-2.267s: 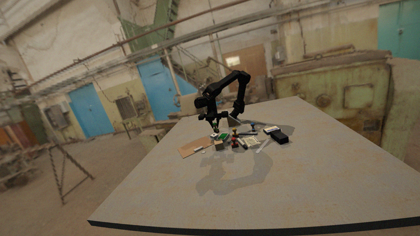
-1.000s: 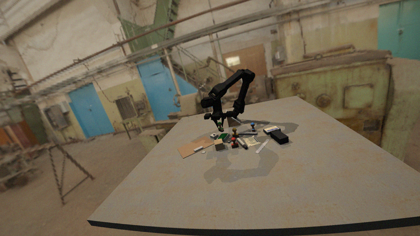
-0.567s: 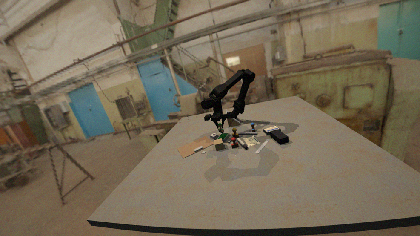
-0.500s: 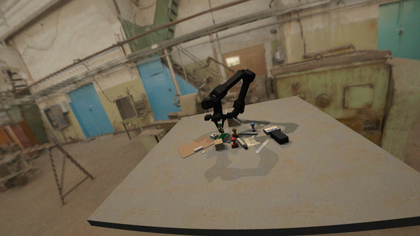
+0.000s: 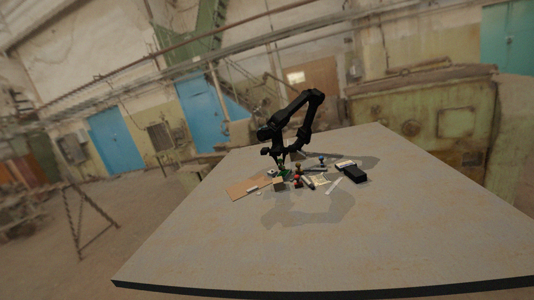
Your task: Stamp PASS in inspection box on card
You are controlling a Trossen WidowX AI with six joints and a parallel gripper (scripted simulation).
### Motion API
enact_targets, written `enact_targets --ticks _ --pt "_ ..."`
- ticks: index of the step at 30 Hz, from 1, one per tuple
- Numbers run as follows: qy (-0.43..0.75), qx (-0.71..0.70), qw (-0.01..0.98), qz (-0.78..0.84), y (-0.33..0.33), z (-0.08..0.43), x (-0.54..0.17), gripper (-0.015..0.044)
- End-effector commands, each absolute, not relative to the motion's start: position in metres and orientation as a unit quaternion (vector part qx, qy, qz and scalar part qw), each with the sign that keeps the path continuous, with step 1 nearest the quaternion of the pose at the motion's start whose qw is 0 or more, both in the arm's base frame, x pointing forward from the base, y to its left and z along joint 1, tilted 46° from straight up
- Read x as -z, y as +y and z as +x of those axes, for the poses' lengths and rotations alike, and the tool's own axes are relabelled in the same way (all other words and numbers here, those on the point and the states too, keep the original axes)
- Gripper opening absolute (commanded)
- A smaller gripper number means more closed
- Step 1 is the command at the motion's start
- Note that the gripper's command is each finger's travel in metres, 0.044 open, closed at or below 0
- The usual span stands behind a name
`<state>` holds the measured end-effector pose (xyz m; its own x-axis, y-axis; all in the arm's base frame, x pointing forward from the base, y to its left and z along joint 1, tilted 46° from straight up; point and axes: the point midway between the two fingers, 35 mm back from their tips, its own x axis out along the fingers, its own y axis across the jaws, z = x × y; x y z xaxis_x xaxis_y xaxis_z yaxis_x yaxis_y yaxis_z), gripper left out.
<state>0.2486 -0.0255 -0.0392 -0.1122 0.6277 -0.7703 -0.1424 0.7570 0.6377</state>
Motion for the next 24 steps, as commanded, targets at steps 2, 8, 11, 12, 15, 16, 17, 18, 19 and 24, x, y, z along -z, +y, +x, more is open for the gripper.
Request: enact_targets --ticks 2,8,11,12,15,16,17,18,19,24 --pt "0.683 -0.3 0.641 0.182 -0.022 0.247 0.042 0.0" --pt "0.682 -0.3 0.641 0.182 -0.019 0.246 0.045 0.0" --pt "0.682 -0.3 0.641 0.181 -0.018 0.246 0.046 0.0" --pt "0.682 -0.3 0.641 0.181 -0.017 0.246 0.047 0.0" --pt "0.682 -0.3 0.642 0.181 -0.016 0.245 0.048 0.0" --pt "0.682 -0.3 0.642 0.181 -0.015 0.245 0.048 0.0" --pt "0.682 -0.3 0.642 0.181 -0.015 0.245 0.049 0.0" --pt "0.682 -0.3 0.642 0.181 -0.014 0.245 0.049 0.0" --pt "0.682 -0.301 0.642 0.181 -0.014 0.245 0.05 0.0" --pt "0.682 -0.301 0.642 0.181 -0.012 0.244 0.052 0.0"
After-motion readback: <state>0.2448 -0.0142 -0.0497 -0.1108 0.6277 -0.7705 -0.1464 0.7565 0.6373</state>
